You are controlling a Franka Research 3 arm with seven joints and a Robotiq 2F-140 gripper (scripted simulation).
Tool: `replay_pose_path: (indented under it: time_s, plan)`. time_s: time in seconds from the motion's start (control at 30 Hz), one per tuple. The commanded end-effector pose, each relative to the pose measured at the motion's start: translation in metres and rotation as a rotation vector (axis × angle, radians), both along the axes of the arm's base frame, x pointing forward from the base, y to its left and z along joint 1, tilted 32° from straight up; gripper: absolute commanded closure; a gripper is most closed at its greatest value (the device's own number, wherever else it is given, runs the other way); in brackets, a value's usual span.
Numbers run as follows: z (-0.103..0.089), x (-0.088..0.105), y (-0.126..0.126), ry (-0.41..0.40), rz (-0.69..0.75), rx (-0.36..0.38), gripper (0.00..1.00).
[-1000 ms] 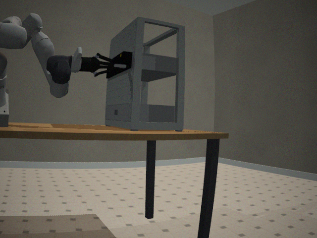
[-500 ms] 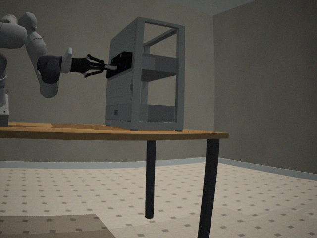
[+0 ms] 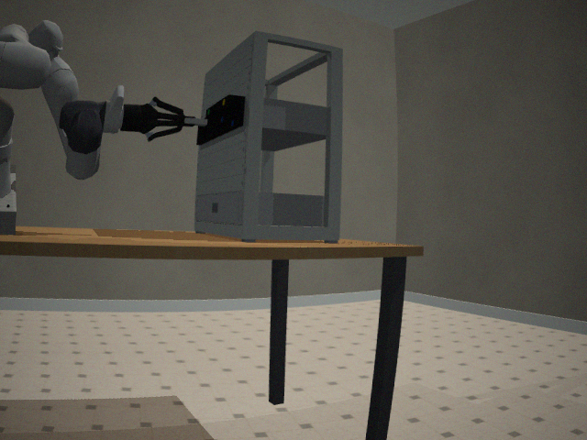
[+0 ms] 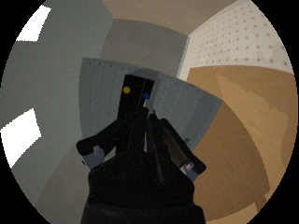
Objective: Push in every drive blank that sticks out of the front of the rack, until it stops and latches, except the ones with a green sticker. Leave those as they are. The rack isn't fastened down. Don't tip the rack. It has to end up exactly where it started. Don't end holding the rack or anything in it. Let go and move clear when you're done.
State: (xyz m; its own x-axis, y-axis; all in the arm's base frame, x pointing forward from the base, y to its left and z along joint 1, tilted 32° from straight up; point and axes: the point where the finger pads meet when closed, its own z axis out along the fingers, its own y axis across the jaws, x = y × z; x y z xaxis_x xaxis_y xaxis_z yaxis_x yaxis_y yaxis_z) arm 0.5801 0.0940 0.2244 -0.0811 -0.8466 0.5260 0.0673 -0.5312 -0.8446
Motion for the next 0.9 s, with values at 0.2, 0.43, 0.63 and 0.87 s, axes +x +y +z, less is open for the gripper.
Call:
replay_pose_path:
  time_s: [0.2,0.43,0.63,0.87]
  plan:
    - [0.029,-0.006,0.021,-0.003,0.001,0.003,1.0]
    - [0.052,-0.01,0.037,-0.003,0.001,0.003,1.0]
    - [0.053,-0.006,0.038,-0.003,0.001,0.003,1.0]
    - [0.056,0.021,0.037,-0.003,0.001,0.003,1.0]
